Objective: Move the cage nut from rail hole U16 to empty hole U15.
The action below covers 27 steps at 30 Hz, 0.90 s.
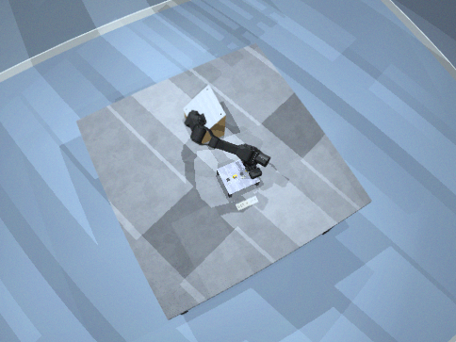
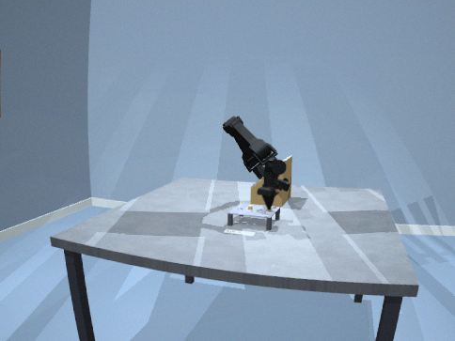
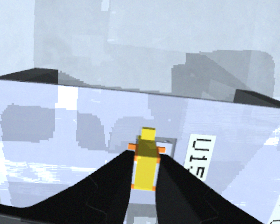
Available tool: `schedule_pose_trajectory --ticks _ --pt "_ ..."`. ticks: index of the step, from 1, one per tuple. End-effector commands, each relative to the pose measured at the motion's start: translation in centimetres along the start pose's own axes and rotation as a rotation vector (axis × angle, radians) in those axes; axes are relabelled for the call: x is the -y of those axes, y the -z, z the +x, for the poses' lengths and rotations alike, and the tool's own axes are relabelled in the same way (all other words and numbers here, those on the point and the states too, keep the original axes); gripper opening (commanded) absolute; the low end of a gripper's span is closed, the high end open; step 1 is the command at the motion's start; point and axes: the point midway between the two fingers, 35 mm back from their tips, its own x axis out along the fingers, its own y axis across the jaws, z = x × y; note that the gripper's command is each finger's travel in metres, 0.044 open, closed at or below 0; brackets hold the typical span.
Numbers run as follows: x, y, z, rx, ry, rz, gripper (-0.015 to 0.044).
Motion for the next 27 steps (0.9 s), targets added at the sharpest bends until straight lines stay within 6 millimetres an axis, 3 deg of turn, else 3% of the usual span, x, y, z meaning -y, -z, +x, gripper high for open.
schedule_pose_trajectory --ticks 1,27 --pt "0.00 -0.08 0.03 0.004 -0.008 0.003 0.0027" --pt "0.18 -0.09 0.05 0.004 -0.043 0.003 0.0027"
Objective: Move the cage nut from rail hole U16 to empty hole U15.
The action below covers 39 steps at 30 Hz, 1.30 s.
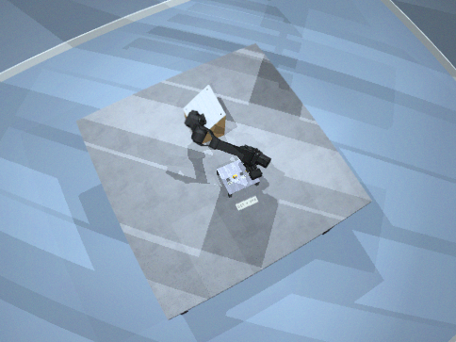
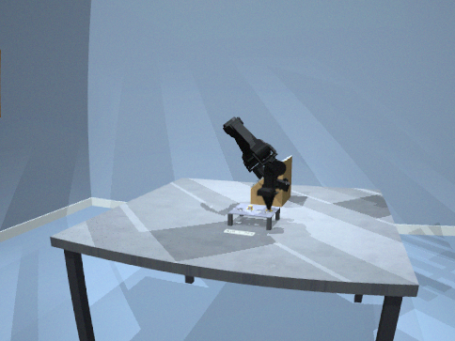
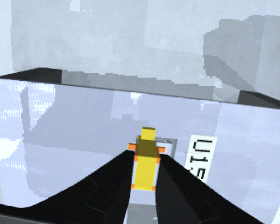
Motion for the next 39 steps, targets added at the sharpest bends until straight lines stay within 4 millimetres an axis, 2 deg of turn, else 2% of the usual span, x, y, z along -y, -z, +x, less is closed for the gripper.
schedule_pose_trajectory --ticks 1,39 --pt "0.03 -0.10 0.03 0.004 -0.009 0.004 0.0027" --pt "0.40 -0.11 0.05 0.004 -0.035 0.004 0.0027"
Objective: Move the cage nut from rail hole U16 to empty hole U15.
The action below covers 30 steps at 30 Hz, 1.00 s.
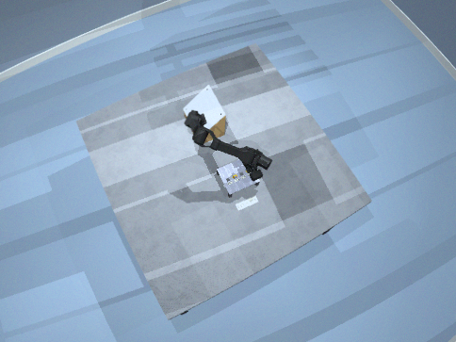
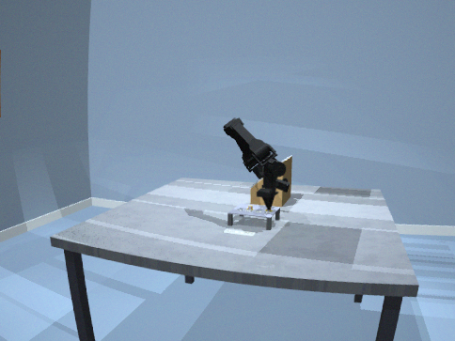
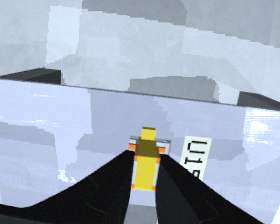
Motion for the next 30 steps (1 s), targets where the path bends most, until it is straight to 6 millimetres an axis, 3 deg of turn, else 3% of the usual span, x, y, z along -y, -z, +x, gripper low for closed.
schedule_pose_trajectory --ticks 1,25,30 --pt "-0.01 -0.07 0.03 0.003 -0.005 0.003 0.0027" --pt "0.15 -0.03 0.11 0.003 -0.006 0.003 0.0027" --pt "0.26 -0.01 0.06 0.001 -0.002 0.004 0.0158"
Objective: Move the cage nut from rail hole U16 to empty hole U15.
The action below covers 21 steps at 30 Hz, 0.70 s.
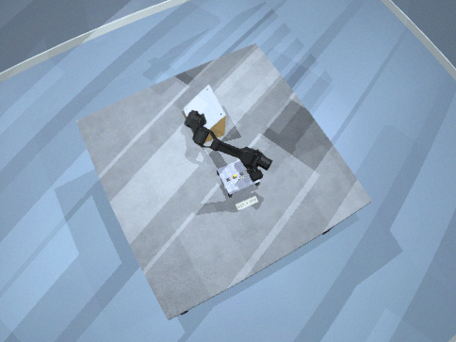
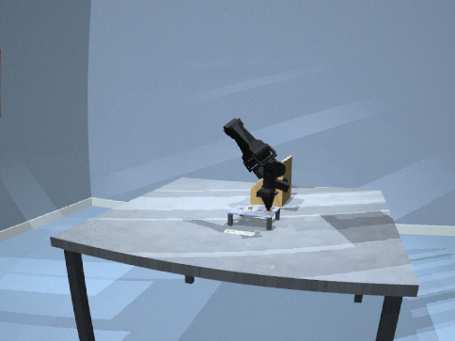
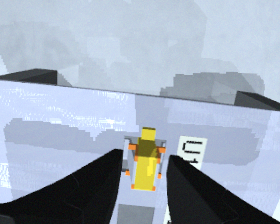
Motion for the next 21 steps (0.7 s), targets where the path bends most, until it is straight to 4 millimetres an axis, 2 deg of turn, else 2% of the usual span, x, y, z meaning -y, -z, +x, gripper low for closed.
schedule_pose_trajectory --ticks 1,11,14,18,21 --pt "0.0 0.0 0.0 0.000 0.000 0.000 0.0184" --pt "0.0 0.0 0.0 0.000 0.000 0.000 0.0440" --pt "0.0 0.0 -0.3 0.000 0.000 0.000 0.0440" --pt "0.0 0.0 -4.7 0.002 0.000 0.000 0.0440" --pt "0.0 0.0 -5.0 0.002 0.000 0.000 0.0440"
